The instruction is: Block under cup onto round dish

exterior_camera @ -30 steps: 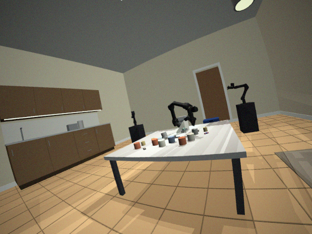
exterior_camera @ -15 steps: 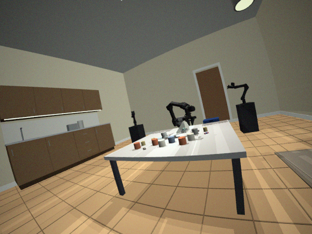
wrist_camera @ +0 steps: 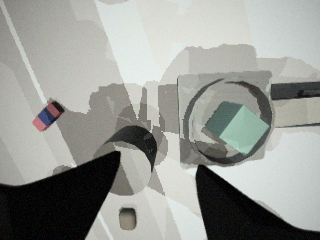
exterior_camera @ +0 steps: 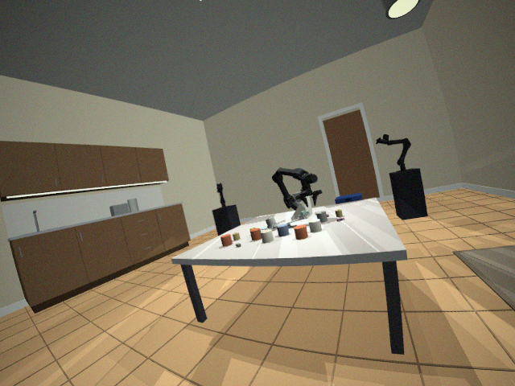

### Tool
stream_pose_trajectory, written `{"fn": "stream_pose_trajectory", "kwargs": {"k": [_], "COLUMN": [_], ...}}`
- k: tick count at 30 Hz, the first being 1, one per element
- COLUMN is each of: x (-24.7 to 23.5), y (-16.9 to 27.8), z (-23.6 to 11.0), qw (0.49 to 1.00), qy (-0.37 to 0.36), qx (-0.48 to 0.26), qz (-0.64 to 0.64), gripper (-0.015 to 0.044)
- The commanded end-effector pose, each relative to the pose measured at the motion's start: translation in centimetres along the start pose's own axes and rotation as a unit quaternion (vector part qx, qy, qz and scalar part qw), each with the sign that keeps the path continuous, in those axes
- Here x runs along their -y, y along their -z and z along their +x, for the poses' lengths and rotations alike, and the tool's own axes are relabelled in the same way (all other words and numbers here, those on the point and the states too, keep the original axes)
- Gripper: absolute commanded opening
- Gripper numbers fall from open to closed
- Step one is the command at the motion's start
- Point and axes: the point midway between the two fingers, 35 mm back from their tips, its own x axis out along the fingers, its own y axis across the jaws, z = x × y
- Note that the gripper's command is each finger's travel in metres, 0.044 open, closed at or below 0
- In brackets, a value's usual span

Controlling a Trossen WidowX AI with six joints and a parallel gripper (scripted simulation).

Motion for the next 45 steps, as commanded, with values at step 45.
{"fn": "stream_pose_trajectory", "kwargs": {"k": [45], "x": [5.7], "y": [-2.8], "z": [0.4], "qw": [0.844], "qy": [0.022], "qx": [-0.028], "qz": [-0.535], "gripper": [0.026]}}
